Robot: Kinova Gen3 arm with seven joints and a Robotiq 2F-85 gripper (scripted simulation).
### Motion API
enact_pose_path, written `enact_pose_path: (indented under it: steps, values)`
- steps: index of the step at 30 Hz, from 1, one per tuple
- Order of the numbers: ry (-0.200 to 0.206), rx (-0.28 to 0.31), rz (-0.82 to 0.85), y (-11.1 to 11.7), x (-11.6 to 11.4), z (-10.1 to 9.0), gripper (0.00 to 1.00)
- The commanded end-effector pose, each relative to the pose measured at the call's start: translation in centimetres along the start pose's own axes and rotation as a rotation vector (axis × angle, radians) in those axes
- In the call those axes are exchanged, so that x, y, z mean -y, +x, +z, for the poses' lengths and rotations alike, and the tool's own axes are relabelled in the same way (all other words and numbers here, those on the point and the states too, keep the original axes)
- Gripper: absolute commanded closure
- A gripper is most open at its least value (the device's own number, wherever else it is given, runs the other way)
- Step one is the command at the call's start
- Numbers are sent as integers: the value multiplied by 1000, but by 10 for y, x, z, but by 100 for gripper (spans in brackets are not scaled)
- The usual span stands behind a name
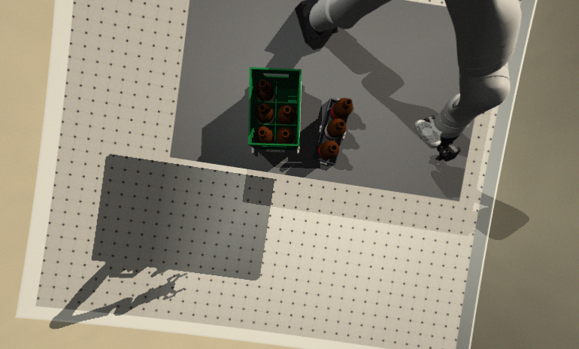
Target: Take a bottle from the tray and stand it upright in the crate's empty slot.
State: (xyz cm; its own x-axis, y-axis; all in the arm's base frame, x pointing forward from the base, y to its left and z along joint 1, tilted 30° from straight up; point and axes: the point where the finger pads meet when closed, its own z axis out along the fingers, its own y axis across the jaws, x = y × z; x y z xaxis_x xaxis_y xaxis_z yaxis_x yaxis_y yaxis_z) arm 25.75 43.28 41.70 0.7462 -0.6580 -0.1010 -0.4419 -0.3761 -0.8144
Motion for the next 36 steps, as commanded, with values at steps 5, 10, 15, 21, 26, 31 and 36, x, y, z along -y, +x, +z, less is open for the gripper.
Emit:
enact_pose_path:
  steps: [5,10,15,21,26,31,36]
  values:
    - [2,1,0,0,1,-1,0]
    - [2,1,0,0,1,-1,0]
    - [2,1,0,0,1,-1,0]
    - [4,-5,4,3,2,-2,0]
    - [18,-52,36,33,12,-11,0]
    - [44,-159,121,104,26,-39,0]
    - [56,-244,204,164,29,-67,0]
